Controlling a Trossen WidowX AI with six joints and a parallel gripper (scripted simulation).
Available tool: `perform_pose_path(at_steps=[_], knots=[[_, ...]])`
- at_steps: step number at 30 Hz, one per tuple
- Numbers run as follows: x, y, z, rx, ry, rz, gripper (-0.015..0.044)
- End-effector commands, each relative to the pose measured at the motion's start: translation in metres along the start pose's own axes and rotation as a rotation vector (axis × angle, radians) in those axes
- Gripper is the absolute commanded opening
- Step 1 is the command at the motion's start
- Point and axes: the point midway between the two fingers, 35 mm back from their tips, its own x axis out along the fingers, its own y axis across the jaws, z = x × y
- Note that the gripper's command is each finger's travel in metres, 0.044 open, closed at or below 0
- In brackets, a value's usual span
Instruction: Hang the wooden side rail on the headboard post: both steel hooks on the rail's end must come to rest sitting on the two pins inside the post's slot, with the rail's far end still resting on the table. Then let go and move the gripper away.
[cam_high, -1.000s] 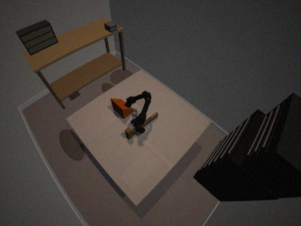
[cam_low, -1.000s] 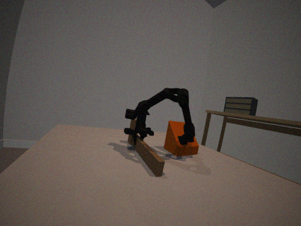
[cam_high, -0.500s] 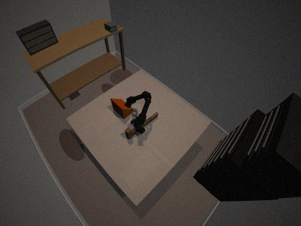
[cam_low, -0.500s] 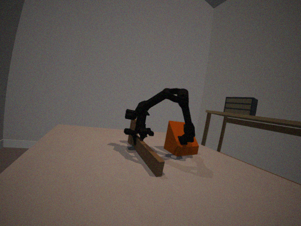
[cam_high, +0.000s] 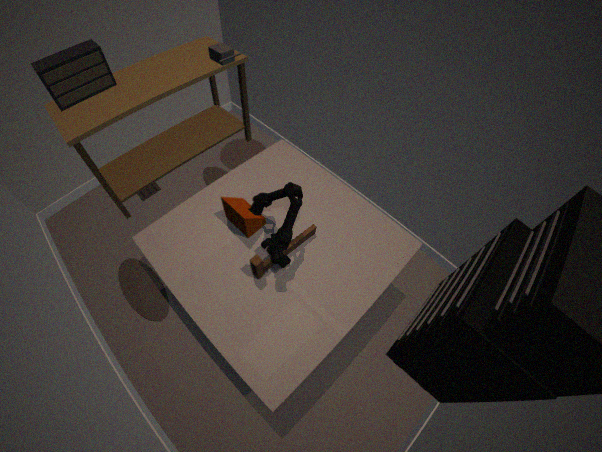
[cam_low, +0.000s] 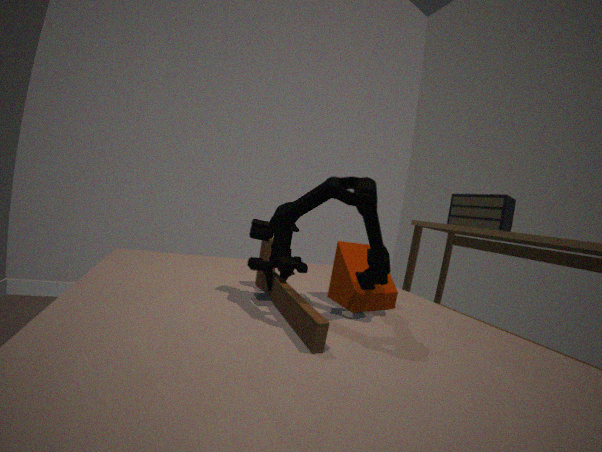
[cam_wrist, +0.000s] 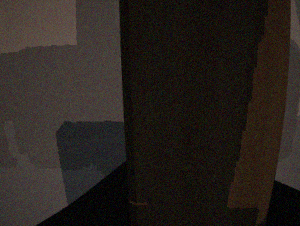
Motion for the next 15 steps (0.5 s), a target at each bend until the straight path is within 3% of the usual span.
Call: perform_pose_path(at_steps=[1, 15], knots=[[-0.0010, 0.0004, -0.0033, 0.009, 0.009, -0.004, 0.0000], [0.0013, 0.0004, -0.0033, 0.009, 0.009, -0.004, 0.0000]])
